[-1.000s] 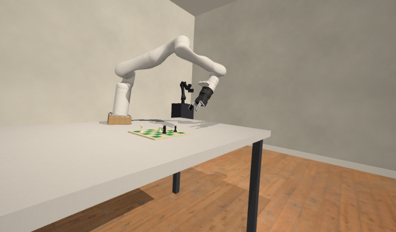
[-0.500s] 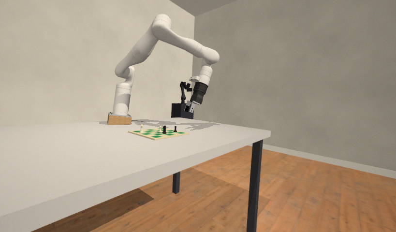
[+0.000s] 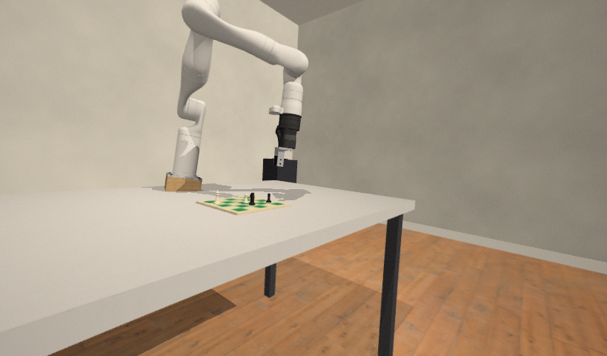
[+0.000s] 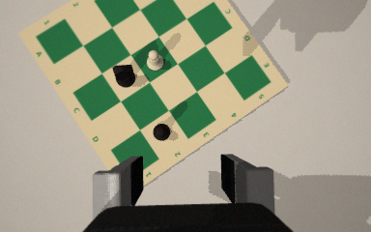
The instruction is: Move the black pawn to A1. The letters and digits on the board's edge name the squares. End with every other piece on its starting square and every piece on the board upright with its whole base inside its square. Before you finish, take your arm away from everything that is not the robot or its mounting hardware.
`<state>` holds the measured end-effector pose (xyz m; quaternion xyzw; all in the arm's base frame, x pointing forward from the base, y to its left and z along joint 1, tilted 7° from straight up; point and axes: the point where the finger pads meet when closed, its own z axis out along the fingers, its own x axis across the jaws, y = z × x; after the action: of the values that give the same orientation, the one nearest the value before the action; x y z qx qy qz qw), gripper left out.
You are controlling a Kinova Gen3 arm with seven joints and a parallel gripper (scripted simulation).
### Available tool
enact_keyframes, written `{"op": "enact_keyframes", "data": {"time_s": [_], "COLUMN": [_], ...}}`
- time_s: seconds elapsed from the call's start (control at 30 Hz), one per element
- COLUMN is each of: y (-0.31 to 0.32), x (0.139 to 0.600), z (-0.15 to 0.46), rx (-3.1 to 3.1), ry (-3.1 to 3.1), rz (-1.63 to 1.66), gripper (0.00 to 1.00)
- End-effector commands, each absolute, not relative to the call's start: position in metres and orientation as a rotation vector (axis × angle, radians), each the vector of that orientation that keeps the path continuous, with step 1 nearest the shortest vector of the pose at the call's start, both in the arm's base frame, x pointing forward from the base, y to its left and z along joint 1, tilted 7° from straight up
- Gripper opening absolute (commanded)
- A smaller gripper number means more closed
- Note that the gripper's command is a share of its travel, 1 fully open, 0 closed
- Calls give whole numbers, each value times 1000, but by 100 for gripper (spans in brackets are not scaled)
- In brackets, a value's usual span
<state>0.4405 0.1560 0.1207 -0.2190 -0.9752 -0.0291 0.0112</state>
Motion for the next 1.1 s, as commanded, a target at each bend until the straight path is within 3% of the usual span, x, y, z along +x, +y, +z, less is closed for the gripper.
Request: {"op": "enact_keyframes", "data": {"time_s": [0.0,1.07], "y": [126,118], "x": [445,444], "z": [126,129], "rx": [-789,-852], "ry": [-3030,-3014], "rz": [-122,-181], "gripper": [100,100]}}
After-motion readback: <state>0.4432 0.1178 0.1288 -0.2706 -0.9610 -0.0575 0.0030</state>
